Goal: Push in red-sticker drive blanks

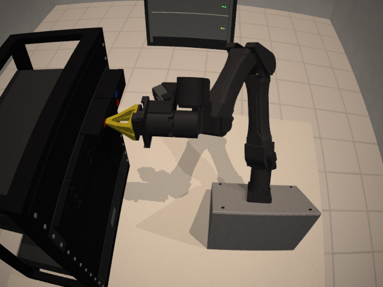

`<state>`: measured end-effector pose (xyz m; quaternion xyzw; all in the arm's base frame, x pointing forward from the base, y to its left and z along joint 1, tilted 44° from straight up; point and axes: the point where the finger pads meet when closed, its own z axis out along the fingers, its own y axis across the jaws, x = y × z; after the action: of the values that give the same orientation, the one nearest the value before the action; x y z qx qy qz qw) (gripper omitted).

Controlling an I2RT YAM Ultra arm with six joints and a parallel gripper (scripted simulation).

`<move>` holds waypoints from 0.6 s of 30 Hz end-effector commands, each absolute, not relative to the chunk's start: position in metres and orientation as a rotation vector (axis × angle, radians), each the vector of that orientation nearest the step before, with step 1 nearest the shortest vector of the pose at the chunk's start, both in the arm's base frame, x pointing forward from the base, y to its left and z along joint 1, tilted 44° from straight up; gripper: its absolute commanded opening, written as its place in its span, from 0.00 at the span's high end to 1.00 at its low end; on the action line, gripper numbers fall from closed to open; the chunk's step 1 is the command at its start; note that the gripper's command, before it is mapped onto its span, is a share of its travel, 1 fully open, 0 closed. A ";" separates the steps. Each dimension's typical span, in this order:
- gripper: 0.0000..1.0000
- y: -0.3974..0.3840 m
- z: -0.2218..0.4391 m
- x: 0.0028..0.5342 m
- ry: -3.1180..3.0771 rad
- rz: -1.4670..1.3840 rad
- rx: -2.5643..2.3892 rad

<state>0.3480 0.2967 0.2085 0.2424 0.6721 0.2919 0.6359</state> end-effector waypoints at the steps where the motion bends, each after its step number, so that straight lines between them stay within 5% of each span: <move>1: 1.00 0.311 0.223 0.361 1.526 0.706 0.537; 18: 1.00 0.311 0.228 0.361 1.513 0.720 0.544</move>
<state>0.3523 0.2972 0.2085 0.2431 0.6727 0.2894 0.6361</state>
